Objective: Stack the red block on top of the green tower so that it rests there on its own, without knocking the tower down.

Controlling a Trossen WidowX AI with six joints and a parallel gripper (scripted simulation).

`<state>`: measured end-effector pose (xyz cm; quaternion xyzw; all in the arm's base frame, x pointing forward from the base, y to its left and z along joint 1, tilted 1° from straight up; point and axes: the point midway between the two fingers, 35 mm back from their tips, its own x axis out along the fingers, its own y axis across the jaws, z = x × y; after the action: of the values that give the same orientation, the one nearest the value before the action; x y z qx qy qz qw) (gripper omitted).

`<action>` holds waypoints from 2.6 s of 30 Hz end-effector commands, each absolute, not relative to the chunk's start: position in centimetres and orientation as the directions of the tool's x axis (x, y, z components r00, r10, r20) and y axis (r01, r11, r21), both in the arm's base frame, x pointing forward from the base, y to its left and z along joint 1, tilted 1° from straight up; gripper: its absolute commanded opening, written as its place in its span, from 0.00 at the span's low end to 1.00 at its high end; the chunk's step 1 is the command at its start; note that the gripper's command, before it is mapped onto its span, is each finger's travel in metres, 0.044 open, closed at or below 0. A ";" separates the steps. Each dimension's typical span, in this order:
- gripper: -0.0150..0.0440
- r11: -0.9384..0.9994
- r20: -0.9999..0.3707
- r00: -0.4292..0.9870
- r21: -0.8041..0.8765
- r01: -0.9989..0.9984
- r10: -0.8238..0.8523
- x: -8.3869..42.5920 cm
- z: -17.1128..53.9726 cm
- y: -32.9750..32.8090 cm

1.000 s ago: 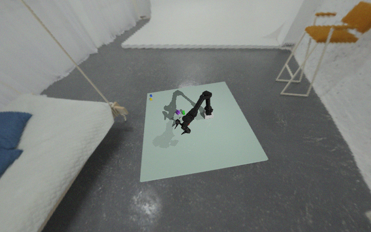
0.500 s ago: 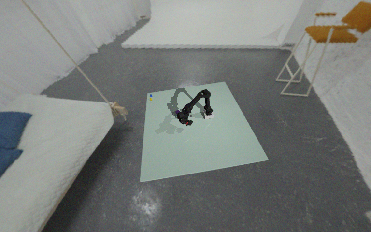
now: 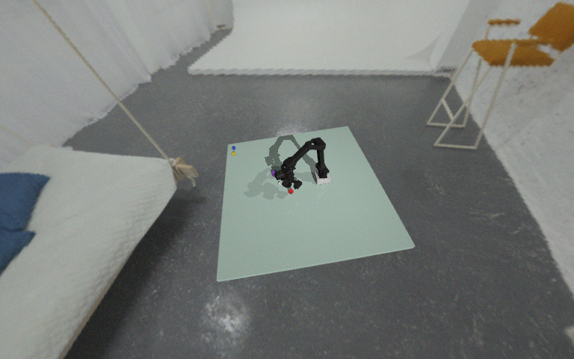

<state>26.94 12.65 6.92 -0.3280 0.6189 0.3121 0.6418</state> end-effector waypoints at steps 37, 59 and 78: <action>1.00 0.597 -1.000 0.026 -0.024 -0.802 -0.005 27.2 -0.8 12.4; 1.00 0.597 -1.000 0.026 -0.024 -0.802 -0.005 27.2 -1.0 12.4; 0.35 0.597 -1.000 0.026 -0.024 -0.802 -0.005 27.2 -1.0 12.4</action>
<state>27.20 12.40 -0.96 -0.3229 0.6245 0.3092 0.6404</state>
